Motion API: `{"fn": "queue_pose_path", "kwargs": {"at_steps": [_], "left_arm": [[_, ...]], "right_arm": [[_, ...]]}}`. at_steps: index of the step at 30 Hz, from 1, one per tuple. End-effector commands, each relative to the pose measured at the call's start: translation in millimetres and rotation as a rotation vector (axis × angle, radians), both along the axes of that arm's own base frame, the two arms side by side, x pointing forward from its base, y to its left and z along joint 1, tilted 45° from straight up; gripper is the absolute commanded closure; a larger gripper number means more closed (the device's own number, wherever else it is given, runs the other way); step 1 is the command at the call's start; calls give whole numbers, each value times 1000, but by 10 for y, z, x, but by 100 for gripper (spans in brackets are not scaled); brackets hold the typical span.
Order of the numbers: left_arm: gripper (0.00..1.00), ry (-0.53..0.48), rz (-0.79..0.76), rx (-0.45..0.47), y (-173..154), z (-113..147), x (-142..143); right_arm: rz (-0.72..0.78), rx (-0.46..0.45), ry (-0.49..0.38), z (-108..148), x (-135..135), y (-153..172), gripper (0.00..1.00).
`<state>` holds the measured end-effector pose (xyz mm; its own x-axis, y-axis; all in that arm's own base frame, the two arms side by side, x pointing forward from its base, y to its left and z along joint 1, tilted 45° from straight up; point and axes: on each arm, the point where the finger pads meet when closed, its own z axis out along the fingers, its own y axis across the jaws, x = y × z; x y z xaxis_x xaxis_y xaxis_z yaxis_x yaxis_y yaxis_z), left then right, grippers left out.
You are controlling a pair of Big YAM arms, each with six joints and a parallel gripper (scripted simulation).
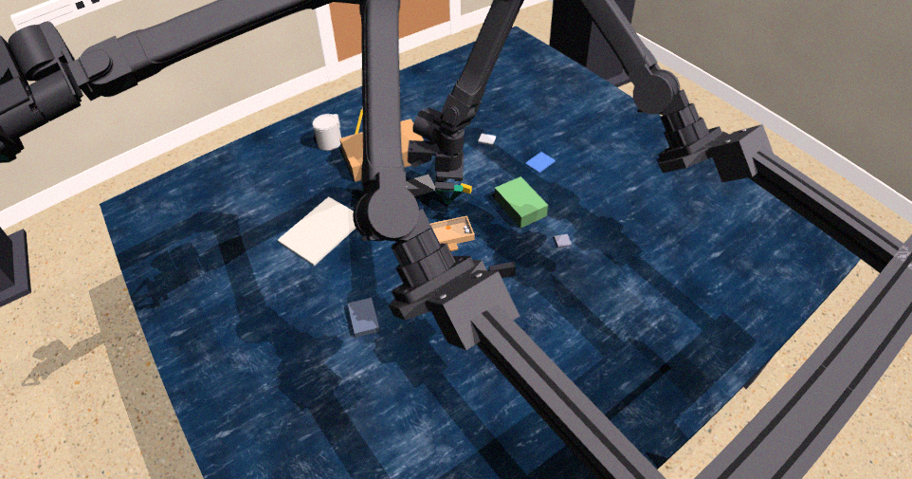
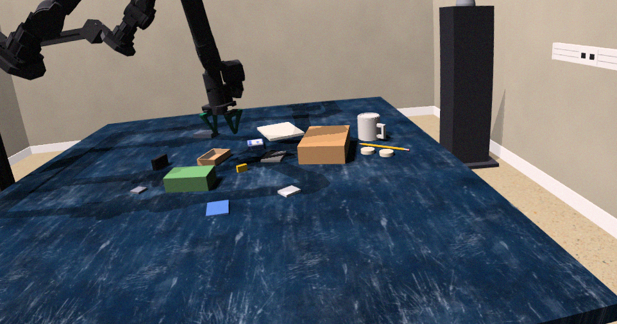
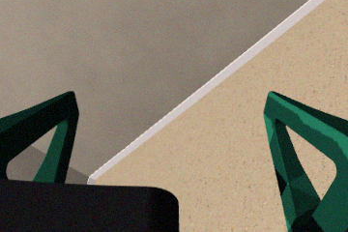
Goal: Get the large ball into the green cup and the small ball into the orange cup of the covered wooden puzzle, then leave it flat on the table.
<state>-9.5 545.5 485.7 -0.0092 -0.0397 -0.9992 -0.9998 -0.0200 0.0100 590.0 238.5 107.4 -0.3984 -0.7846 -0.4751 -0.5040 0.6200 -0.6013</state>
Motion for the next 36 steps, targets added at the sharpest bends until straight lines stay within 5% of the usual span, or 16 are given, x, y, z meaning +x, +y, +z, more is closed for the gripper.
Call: {"fn": "queue_pose_path", "kwargs": {"at_steps": [1, 6, 9, 10, 14, 18, 23, 24, 36], "left_arm": [[0, -8, 24, 49, -44, 194, -142], [0, -8, 24, 49, -44, 194, -142], [0, -8, 24, 49, -44, 194, -142], [0, -8, 24, 49, -44, 194, -142], [0, -8, 24, 49, -44, 194, -142], [0, -8, 24, 49, -44, 194, -142], [0, -8, 24, 49, -44, 194, -142], [0, -8, 24, 49, -44, 194, -142], [0, -8, 24, 49, -44, 194, -142]], "right_arm": [[124, -154, 48, -301, -64, 316, 0], [164, -232, 88, -591, -147, 392, 0], [146, -234, 89, -577, -94, 282, 0], [144, -211, 37, -335, -41, 323, 0], [150, -215, 45, -356, -60, 339, 0], [156, -245, 105, -712, -173, 272, 0], [155, -241, 97, -665, -134, 296, 0], [154, -236, 87, -599, -123, 303, 100], [154, -233, 80, -551, -118, 306, 100]]}}
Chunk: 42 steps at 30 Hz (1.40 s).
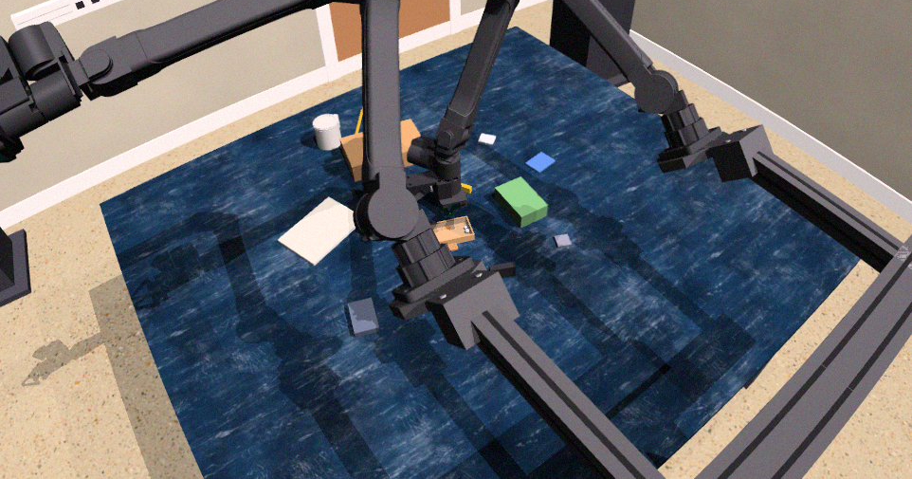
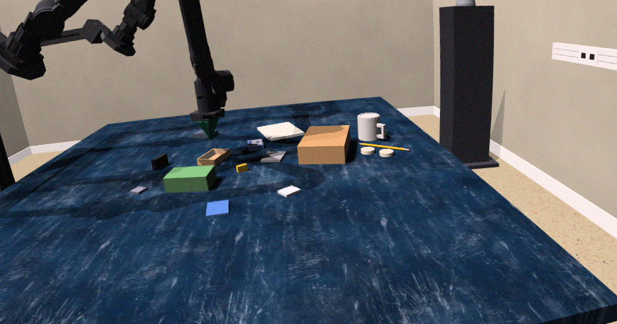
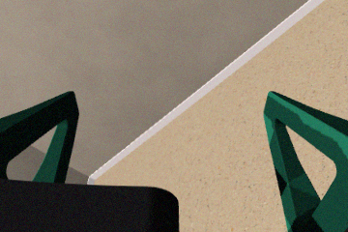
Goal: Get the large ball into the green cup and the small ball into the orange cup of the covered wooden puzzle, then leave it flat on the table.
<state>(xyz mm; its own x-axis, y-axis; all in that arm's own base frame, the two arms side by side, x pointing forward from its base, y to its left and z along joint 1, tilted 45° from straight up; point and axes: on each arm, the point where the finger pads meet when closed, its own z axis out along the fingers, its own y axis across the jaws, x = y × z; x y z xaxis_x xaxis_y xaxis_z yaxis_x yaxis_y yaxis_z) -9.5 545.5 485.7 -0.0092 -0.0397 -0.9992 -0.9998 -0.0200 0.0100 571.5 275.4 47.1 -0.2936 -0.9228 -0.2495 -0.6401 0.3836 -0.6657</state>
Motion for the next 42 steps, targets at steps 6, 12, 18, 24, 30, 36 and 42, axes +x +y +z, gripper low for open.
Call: {"fn": "queue_pose_path", "kwargs": {"at_steps": [6, 12, 18, 24, 30, 36, 42], "left_arm": [[0, -8, 24, 49, -44, 194, -142], [0, -8, 24, 49, -44, 194, -142], [0, -8, 24, 49, -44, 194, -142], [0, -8, 24, 49, -44, 194, -142], [0, -8, 24, 49, -44, 194, -142], [0, -8, 24, 49, -44, 194, -142], [0, -8, 24, 49, -44, 194, -142]], "right_arm": [[-4, -5, -8, 53, 67, -63, 100], [-4, -5, -8, 53, 67, -63, 100], [-4, -5, -8, 53, 67, -63, 100], [-4, -5, -8, 52, 68, -64, 100], [-4, -7, 0, -30, 149, -74, 100], [-4, -8, 1, -55, 306, -121, 100], [-4, -9, 4, -76, 396, -152, 100]]}}
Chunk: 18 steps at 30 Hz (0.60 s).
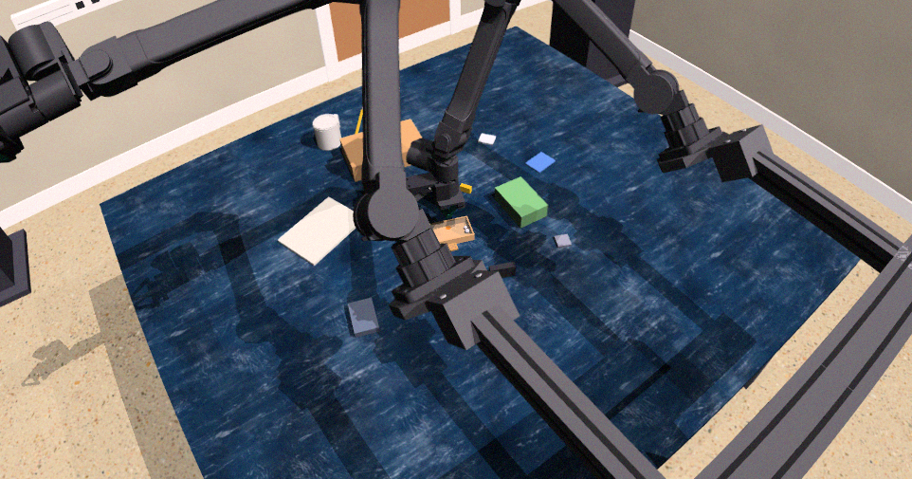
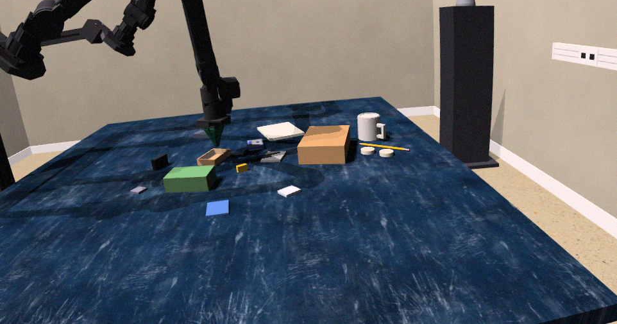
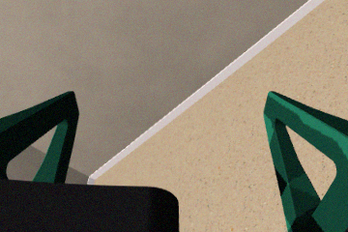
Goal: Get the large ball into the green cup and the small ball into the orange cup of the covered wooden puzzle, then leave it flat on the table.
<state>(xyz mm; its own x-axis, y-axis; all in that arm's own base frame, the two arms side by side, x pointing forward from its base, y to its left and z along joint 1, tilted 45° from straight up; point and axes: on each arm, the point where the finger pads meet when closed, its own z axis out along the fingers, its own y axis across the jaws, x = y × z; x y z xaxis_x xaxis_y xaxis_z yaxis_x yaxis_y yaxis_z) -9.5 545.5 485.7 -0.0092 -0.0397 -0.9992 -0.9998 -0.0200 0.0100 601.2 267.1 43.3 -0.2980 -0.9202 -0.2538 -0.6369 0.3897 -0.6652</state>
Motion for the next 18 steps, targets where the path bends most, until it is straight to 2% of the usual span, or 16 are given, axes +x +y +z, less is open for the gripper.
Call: {"fn": "queue_pose_path", "kwargs": {"at_steps": [1, 8, 18], "left_arm": [[0, -8, 24, 49, -44, 194, -142], [0, -8, 24, 49, -44, 194, -142], [0, -8, 24, 49, -44, 194, -142]], "right_arm": [[2, -14, 6, -43, 115, -76, 100], [2, -11, 0, 18, 134, -85, 100], [1, -12, 1, -61, 173, -86, 100]]}}
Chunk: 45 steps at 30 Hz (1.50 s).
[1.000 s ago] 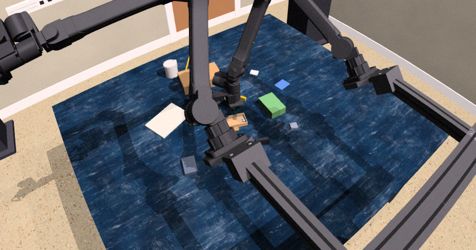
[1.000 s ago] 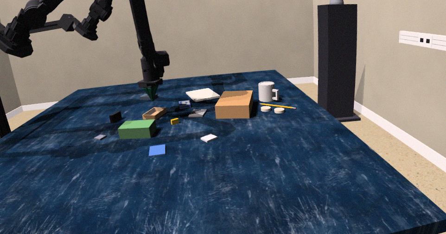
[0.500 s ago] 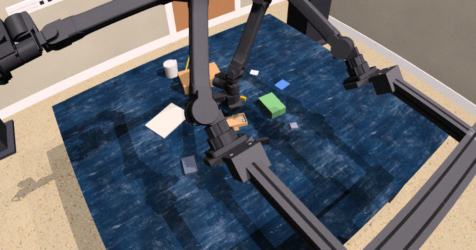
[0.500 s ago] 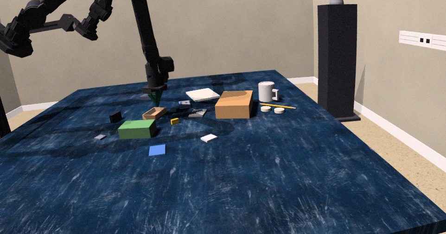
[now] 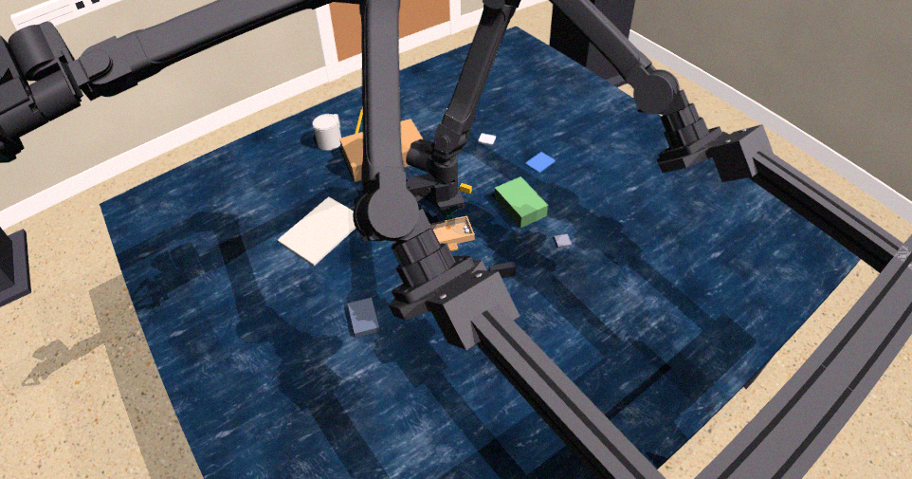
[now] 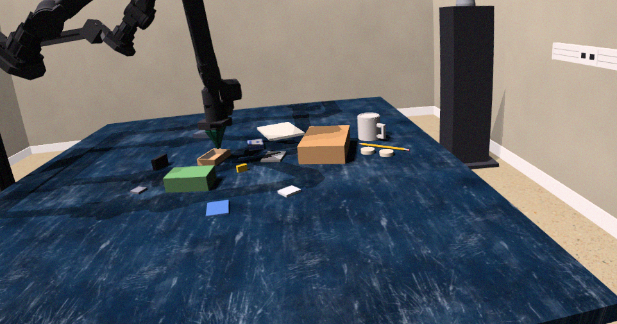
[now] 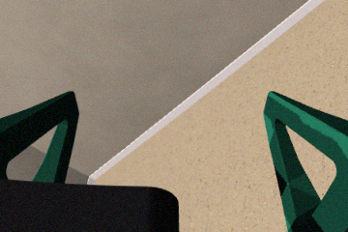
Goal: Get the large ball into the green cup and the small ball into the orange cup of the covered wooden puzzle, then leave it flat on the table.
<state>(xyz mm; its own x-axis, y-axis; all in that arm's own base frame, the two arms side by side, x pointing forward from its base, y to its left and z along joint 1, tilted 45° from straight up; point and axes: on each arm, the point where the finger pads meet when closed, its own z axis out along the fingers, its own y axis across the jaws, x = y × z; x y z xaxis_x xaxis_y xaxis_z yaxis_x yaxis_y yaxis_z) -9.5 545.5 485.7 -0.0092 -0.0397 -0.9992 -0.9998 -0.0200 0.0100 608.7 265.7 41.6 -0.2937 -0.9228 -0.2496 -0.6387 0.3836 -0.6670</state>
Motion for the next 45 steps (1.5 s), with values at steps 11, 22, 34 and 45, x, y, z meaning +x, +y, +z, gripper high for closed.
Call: {"fn": "queue_pose_path", "kwargs": {"at_steps": [11, 22, 34, 45], "left_arm": [[0, -8, 24, 49, -44, 194, -142], [0, -8, 24, 49, -44, 194, -142], [0, -8, 24, 49, -44, 194, -142], [0, -8, 24, 49, -44, 194, -142]], "right_arm": [[-4, -3, -7, -109, 193, -69, 100], [-4, -4, -6, -167, 245, -75, 100], [-4, -4, -5, -160, 243, -83, 100], [-3, -2, -9, 3, 290, -109, 100]]}}
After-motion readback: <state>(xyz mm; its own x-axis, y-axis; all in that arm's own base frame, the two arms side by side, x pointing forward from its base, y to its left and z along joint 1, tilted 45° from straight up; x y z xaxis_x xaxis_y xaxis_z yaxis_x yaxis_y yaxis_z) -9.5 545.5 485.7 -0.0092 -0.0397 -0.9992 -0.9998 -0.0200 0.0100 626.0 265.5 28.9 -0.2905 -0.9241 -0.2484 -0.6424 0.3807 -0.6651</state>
